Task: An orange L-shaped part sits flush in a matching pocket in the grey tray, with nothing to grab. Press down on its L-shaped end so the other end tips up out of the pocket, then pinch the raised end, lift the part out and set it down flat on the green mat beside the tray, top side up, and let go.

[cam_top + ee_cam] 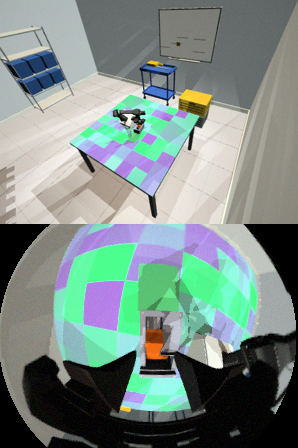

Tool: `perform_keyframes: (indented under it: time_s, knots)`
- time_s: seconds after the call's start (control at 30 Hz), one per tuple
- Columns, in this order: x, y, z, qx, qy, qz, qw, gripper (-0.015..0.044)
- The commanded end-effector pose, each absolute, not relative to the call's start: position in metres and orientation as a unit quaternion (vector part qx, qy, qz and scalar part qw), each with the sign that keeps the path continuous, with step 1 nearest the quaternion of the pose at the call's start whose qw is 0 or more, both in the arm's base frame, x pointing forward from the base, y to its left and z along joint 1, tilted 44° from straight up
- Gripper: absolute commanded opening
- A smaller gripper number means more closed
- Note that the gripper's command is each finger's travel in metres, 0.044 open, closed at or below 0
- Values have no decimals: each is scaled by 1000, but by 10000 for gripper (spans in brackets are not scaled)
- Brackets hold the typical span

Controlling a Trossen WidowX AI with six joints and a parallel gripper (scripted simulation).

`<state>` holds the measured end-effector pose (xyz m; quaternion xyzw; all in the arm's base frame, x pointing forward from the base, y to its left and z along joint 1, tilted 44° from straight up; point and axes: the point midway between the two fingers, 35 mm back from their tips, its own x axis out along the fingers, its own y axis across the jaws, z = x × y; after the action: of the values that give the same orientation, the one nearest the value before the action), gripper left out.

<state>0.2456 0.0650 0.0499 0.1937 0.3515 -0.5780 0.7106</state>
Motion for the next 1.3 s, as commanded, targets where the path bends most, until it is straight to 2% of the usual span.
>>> perform_keyframes:
  time_s: [0.0,1.0,1.17,1.27]
  knots:
    - [247,62,47,193,351,-576,713,280]
    - [251,30,14,193,350,-576,713,280]
    - [251,33,16,196,350,-576,712,149]
    - [251,33,16,196,350,-576,712,129]
